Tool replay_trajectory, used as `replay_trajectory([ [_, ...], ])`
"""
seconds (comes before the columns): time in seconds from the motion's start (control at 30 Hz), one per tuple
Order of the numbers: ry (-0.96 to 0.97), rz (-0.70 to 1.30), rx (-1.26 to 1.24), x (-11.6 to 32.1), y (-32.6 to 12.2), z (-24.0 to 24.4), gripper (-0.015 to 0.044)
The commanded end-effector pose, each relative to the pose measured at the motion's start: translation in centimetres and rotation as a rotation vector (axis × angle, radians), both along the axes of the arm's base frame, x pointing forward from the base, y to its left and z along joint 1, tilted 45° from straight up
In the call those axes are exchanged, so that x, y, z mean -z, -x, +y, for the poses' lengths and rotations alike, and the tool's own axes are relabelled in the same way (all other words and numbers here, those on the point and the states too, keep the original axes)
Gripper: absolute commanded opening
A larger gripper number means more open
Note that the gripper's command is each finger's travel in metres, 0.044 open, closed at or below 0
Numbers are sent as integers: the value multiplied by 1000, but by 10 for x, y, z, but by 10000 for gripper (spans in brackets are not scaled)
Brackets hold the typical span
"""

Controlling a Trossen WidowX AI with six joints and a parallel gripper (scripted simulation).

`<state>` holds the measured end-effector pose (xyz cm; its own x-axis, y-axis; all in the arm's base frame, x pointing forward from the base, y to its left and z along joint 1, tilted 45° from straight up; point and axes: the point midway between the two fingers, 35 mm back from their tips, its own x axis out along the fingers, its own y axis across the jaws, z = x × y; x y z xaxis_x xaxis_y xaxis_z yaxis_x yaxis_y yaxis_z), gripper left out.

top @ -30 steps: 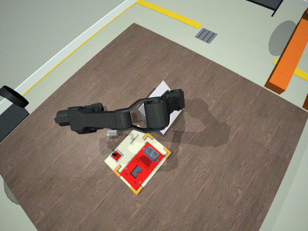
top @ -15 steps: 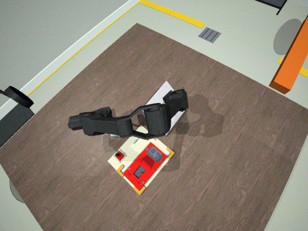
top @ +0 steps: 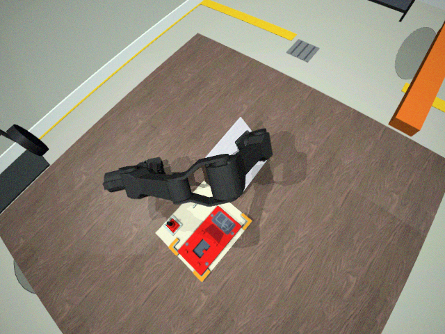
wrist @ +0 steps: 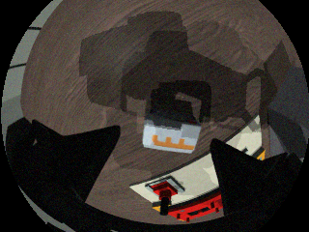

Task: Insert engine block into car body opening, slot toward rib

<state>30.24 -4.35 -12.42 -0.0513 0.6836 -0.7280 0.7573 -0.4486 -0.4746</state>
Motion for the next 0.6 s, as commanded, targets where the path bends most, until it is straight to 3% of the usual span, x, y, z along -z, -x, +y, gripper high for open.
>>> replay_trajectory([
  [0.0,-9,11,4,7,3,7,440],
  [0.27,-10,11,4,15,4,15,440],
  [0.57,-10,11,4,15,4,15,204],
])
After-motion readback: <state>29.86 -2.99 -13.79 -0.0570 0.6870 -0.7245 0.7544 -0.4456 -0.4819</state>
